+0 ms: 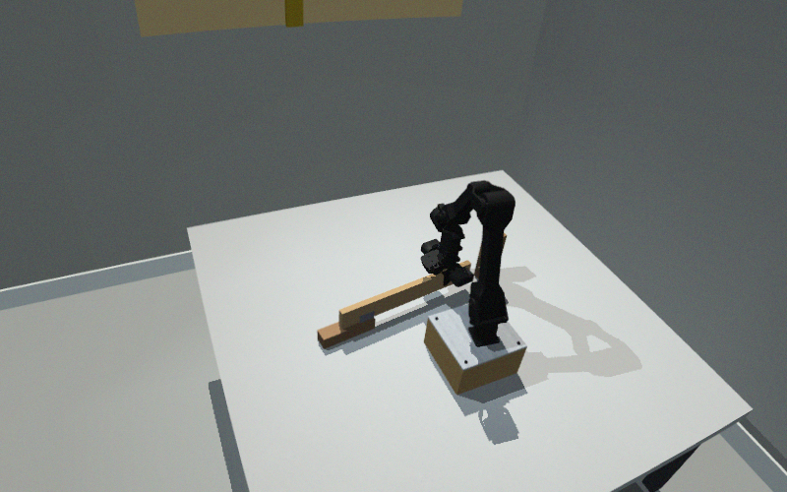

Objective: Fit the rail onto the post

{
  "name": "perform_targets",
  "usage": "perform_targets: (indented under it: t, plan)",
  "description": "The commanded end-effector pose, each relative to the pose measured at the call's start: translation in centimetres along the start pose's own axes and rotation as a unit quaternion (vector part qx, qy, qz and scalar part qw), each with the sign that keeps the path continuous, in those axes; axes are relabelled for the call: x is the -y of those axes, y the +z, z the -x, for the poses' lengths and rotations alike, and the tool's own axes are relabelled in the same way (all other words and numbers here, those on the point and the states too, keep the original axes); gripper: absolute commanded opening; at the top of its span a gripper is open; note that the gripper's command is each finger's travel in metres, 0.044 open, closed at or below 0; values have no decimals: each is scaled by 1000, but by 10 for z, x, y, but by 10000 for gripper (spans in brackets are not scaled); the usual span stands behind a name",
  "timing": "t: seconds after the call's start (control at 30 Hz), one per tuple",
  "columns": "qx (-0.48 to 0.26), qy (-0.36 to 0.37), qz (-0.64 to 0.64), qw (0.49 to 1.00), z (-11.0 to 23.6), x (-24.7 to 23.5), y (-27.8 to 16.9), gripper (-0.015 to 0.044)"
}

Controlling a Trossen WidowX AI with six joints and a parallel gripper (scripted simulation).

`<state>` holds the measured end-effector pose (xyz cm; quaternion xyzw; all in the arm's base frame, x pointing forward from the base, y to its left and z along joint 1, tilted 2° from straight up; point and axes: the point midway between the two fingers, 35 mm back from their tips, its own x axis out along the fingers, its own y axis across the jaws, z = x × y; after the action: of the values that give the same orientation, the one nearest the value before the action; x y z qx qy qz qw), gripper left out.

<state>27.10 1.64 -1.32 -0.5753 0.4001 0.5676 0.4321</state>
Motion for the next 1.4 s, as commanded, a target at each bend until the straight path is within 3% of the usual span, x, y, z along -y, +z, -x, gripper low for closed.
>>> perform_targets:
  t: [0.0, 1.37]
  plan:
    - [1, 0, 1, 1000, 0, 0, -1, 0]
    - [0, 0, 1, 1000, 2, 3, -13, 0]
